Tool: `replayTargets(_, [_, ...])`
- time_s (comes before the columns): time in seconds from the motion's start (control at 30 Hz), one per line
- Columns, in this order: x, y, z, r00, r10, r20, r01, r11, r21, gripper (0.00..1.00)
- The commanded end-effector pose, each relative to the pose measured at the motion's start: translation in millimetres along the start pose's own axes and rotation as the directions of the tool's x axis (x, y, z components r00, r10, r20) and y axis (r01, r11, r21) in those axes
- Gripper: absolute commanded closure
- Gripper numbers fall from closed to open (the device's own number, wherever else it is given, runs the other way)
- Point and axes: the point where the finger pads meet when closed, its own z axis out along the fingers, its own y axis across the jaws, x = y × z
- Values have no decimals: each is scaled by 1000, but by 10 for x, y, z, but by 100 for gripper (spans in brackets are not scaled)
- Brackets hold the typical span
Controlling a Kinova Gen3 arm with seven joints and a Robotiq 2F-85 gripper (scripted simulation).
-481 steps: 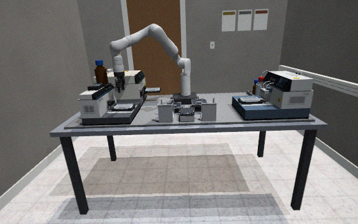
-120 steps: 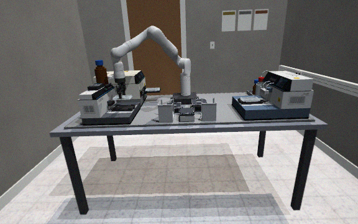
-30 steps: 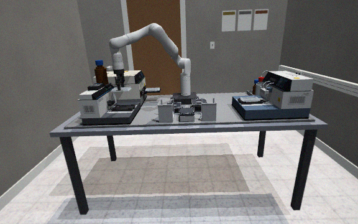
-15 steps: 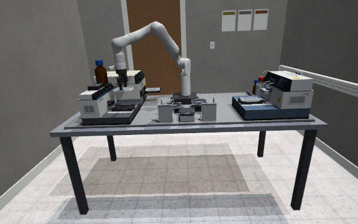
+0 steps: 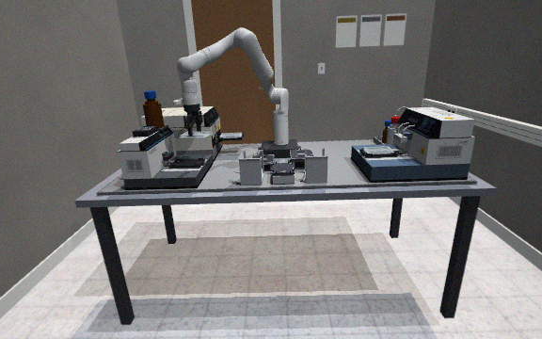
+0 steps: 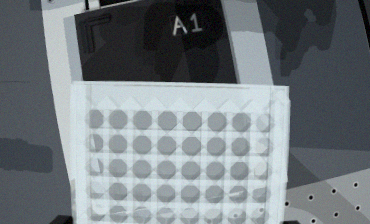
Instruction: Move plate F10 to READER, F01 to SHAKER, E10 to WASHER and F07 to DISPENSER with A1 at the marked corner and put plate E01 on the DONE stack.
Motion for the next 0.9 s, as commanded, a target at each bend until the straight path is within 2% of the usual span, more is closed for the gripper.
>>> replayTargets(0.0, [-99, -26, -47, 1000, 27, -7, -27, 1000, 13, 6])
replayTargets(0.37, [-461, 32, -45, 988, 152, -5, -152, 988, 14, 6])
replayTargets(0.5, [-495, 53, -44, 989, 149, -10, -149, 989, 10, 6])
replayTargets(0.87, [-874, 94, -41, 961, 278, -2, -278, 960, 15, 6])
